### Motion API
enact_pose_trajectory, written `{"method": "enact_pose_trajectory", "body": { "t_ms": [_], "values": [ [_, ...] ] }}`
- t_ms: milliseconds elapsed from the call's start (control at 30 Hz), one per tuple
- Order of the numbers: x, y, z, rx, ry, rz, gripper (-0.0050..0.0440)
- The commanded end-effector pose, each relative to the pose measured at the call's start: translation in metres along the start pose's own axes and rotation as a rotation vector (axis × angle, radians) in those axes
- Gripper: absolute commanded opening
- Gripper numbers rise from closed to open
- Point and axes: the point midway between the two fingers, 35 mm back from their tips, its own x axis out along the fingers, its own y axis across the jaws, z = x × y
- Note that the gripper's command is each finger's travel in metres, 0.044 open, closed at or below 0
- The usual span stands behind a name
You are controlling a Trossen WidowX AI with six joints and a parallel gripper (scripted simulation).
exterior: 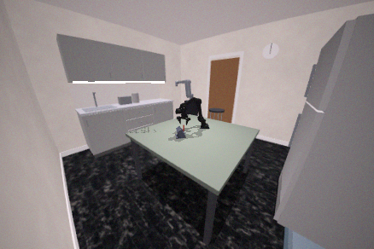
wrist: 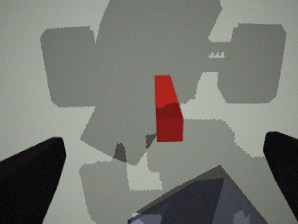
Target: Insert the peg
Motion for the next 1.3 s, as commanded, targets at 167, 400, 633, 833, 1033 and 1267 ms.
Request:
{"method": "enact_pose_trajectory", "body": {
  "t_ms": [167, 400, 633, 833, 1033, 1267],
  "values": [
    [0.012, 0.001, -0.001, 0.001, 0.013, 0.005, 0.0440],
    [0.020, 0.001, -0.001, 0.001, 0.013, 0.005, 0.0440],
    [0.031, 0.001, -0.001, 0.001, 0.013, 0.006, 0.0440],
    [0.039, 0.001, 0.000, 0.001, 0.013, 0.006, 0.0440],
    [0.043, 0.000, 0.000, 0.001, 0.013, 0.006, 0.0440],
    [0.043, 0.000, 0.000, 0.001, 0.013, 0.006, 0.0368]
  ]
}}
